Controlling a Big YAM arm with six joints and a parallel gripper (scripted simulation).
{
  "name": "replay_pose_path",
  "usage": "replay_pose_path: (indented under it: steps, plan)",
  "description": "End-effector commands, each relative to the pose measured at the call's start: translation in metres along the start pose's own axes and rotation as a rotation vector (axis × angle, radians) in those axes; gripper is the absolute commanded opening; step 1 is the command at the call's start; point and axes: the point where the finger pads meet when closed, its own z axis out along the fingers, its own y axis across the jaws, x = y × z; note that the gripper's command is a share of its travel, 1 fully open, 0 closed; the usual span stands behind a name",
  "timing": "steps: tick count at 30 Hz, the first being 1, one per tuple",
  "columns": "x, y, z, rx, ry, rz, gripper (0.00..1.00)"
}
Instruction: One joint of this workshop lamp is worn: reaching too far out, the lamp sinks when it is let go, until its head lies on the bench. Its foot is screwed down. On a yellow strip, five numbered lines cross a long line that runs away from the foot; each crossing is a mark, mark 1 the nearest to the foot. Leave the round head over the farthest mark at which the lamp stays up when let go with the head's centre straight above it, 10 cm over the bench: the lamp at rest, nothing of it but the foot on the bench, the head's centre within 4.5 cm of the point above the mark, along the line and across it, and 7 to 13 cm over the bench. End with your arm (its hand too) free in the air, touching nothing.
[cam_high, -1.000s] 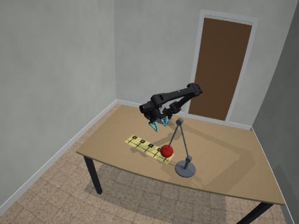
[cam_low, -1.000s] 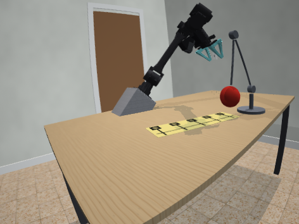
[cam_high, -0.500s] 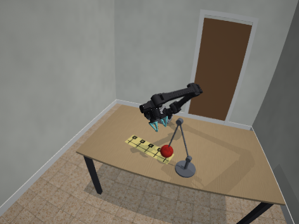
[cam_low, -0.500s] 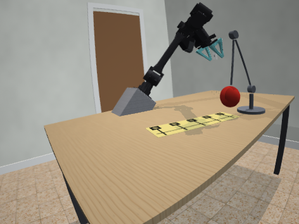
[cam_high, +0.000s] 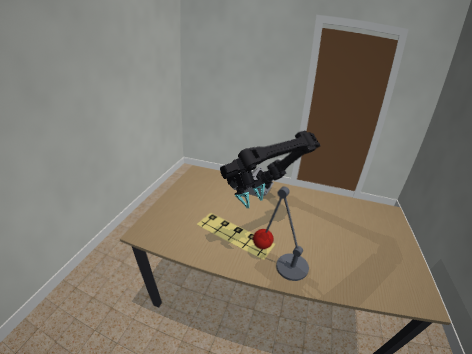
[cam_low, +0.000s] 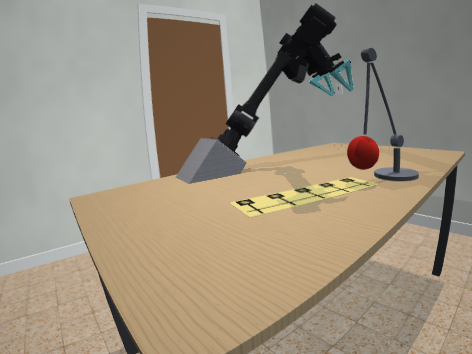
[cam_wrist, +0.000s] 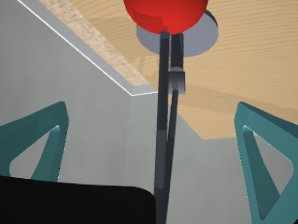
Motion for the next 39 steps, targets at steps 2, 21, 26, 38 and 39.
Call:
replay_pose_path:
  steps: [2, 21, 26, 38, 39]
  plan:
    - [0.0282, 0.0072, -0.0216, 0.119, 0.04, -0.076, 1.0]
    - [0.0314, 0.008, -0.0238, 0.052, 0.019, -0.04, 1.0]
    - [0.0332, 0.0085, -0.0251, 0.01, 0.005, -0.017, 1.0]
    - [0.0305, 0.0078, -0.0229, 0.053, 0.019, -0.037, 1.0]
    - [0.0301, 0.0077, -0.0226, 0.06, 0.021, -0.041, 1.0]
